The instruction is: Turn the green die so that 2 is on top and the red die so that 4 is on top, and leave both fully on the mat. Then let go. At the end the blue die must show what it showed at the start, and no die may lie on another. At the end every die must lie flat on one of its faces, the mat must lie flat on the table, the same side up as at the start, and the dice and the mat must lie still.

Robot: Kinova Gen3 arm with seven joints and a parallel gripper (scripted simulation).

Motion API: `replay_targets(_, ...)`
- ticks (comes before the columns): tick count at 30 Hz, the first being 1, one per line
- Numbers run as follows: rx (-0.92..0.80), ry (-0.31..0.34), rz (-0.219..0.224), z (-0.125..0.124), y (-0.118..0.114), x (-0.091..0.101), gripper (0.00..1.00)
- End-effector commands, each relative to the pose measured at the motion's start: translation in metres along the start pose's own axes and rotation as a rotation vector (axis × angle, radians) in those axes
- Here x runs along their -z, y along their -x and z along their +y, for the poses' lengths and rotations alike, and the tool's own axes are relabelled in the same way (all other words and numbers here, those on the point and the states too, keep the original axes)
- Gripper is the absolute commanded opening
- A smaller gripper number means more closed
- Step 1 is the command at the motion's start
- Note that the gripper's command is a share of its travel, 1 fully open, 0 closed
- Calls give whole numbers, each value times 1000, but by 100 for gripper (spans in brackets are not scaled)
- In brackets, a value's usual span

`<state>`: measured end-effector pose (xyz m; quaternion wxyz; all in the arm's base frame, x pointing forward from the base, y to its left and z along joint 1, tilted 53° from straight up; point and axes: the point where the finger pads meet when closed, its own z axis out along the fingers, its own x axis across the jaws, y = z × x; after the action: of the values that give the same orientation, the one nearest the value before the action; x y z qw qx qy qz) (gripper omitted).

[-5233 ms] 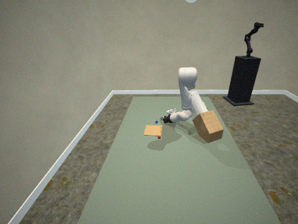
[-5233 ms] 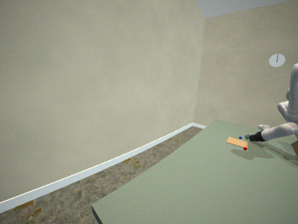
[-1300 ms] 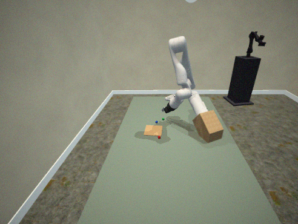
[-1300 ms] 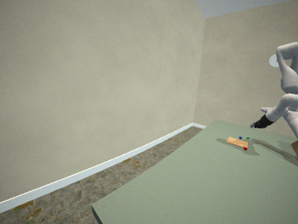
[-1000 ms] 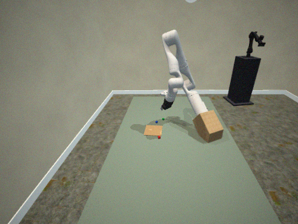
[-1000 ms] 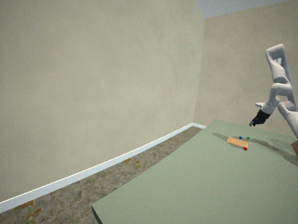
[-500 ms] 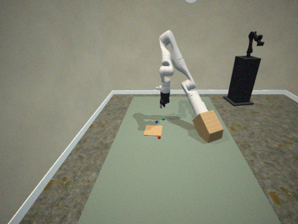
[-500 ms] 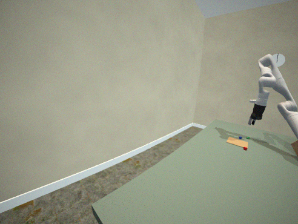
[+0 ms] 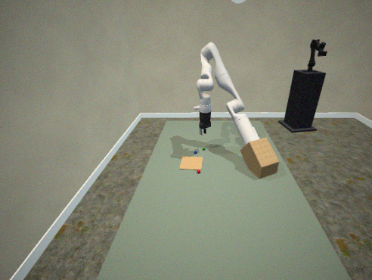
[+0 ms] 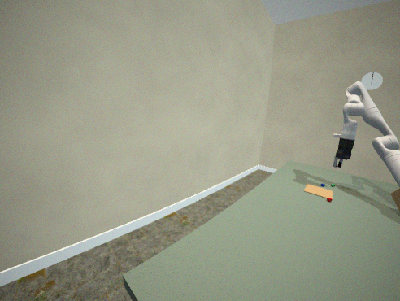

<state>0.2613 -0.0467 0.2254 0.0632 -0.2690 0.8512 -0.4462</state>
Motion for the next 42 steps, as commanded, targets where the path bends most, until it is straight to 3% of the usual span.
replay_targets(1, -5, 12, -8, 1, 1, 1, 64)
replay_targets(2, -5, 12, -8, 1, 1, 1, 64)
replay_targets(3, -5, 12, -8, 1, 1, 1, 100)
replay_targets(27, -22, 12, -7, 1, 0, 0, 100)
replay_targets(42, -171, 15, -1, 1, -3, -3, 100)
